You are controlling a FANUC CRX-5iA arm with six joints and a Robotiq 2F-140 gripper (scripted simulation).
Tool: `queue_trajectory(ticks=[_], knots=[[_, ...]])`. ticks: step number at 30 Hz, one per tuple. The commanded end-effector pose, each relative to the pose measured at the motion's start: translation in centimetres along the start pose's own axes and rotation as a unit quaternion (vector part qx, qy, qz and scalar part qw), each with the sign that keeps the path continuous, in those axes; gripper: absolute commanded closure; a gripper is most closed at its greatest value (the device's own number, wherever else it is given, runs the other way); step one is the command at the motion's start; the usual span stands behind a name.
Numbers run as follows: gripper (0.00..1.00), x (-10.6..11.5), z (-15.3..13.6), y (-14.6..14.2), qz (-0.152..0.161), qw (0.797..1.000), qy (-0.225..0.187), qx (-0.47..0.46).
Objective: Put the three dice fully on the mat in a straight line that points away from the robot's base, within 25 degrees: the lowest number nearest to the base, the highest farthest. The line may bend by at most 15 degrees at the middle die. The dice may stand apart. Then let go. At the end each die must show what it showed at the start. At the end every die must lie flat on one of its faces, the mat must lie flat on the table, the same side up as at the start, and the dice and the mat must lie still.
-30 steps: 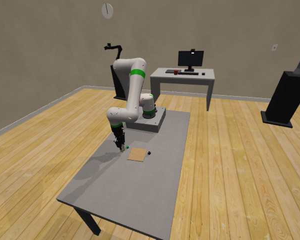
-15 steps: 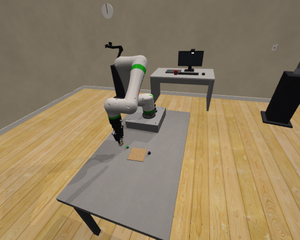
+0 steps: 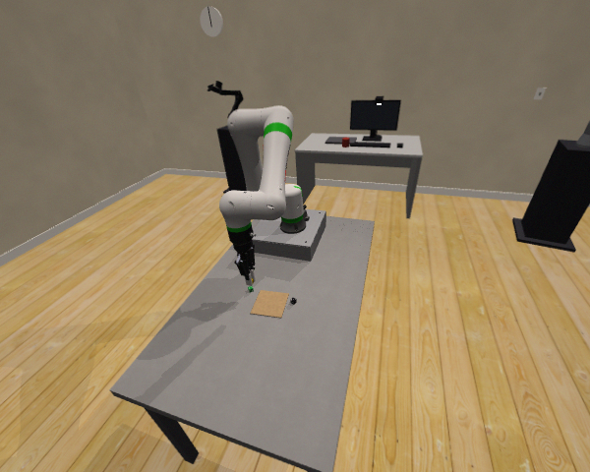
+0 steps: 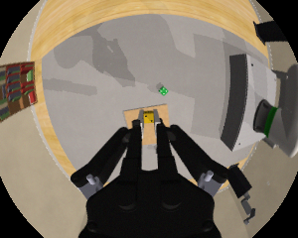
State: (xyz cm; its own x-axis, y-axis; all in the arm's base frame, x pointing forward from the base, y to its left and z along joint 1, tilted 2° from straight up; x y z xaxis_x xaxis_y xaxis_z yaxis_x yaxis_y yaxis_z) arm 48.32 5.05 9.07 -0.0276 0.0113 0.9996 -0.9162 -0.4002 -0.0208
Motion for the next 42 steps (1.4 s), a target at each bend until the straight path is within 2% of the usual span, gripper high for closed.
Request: queue_trajectory(ticks=[1,2,3,6,23,30,42], knots=[[0.91,0.3,-5.9,1.8,0.001,0.999,0.002,0.039],[0.91,0.3,-5.9,1.8,0.001,0.999,0.002,0.039],[0.91,0.3,-7.5,2.5,0.001,0.999,0.002,0.052],[0.91,0.2,-8.4,3.0,0.001,0.998,0.002,0.059],[0.91,-0.1,-8.4,3.0,0.001,0.998,0.002,0.059],[0.91,-1.4,-8.5,2.9,0.001,0.998,0.002,0.059],[0.91,-7.1,-8.5,2.8,0.001,0.998,0.002,0.059]])
Point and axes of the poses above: the point where the finger pads meet when closed, its own x axis back along the fingers, its own y axis across the jaws, z = x × y, the point moved 4 cm from there along x, back along the fingers, and after that the axes turned 15 degrees about x, right-handed, at the moved point
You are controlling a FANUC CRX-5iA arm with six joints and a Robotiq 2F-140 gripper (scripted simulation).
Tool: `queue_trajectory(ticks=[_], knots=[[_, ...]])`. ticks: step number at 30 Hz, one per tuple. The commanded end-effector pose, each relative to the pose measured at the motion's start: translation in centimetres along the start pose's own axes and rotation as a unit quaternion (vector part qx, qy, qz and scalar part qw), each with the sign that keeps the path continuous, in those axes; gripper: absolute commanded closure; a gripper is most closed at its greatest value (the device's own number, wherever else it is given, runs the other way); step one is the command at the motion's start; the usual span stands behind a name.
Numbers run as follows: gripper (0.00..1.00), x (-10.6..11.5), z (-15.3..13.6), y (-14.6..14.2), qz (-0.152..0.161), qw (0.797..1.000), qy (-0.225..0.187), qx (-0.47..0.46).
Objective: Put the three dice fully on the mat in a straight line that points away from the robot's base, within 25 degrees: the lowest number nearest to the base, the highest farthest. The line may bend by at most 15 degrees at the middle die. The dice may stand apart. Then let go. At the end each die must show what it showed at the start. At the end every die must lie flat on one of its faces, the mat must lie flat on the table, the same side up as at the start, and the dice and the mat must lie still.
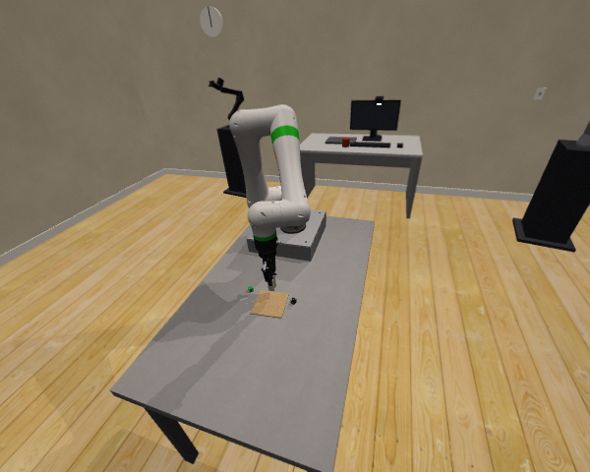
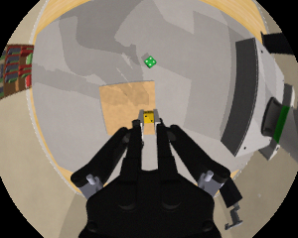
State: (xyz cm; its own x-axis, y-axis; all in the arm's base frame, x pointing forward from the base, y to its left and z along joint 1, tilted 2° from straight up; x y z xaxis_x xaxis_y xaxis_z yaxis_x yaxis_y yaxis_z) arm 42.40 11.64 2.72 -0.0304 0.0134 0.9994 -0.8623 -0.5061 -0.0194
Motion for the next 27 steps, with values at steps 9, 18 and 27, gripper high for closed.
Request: queue_trajectory(ticks=[9,18,27], knots=[[0.91,-2.9,0.0,-0.1,0.0,1.0,0.0,0.0],[0.91,-3.2,0.0,-0.1,0.0,1.0,0.0,0.0],[0.91,-3.2,0.0,-0.1,0.0,1.0,0.0,0.0]])
Point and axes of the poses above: the point where the finger pads meet when closed, its own x axis back along the fingers, its own y axis across the jaws, z = x × y, the point moved 4 cm from there along x, back along the fingers, and after that the axes turned 15 degrees about x, right-handed, at the moved point
